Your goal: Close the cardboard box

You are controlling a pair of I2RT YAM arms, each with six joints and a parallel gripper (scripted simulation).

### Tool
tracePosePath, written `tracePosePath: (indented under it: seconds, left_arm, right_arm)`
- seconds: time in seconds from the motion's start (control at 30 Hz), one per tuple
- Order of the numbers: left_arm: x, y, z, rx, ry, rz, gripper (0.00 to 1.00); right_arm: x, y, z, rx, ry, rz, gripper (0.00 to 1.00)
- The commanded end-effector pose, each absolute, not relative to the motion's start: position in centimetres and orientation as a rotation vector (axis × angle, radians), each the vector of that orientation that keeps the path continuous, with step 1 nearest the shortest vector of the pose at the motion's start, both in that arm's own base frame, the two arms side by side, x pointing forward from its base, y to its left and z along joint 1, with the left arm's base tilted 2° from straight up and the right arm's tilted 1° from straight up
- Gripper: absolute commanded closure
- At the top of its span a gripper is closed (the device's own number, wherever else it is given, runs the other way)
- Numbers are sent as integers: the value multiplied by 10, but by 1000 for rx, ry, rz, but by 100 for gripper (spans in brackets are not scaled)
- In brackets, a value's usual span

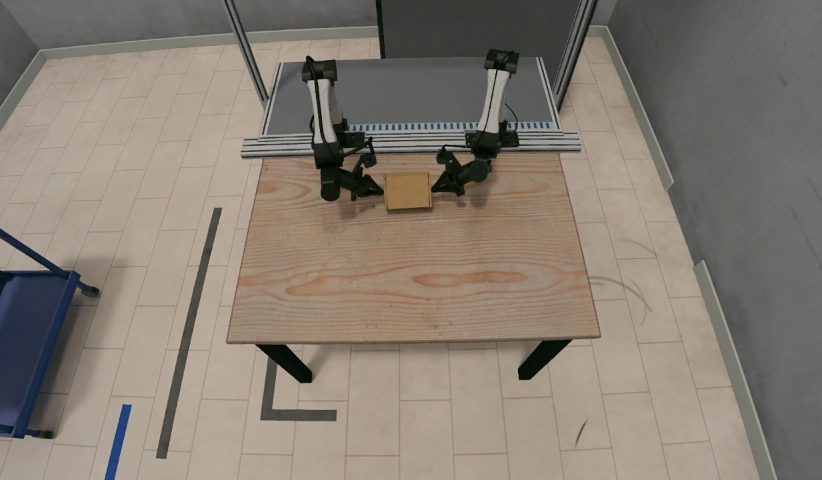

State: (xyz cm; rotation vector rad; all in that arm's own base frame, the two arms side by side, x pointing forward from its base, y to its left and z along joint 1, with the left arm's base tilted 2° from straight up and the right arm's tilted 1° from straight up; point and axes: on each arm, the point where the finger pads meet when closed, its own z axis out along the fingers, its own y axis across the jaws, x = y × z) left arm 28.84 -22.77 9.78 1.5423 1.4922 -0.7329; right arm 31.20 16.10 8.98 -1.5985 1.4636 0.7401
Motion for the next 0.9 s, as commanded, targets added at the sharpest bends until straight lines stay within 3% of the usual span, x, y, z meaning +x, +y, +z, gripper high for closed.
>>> tracePosePath:
  seconds: [0.0, 0.87]
  left_arm:
    - [284, -235, 108, 1558, 1415, -712, 99]
    - [288, -235, 106, 1575, 1337, -604, 99]
  right_arm:
    - [308, 169, 97, -1605, 1413, 733, 99]
    - [312, 169, 97, -1619, 1325, 622, 99]
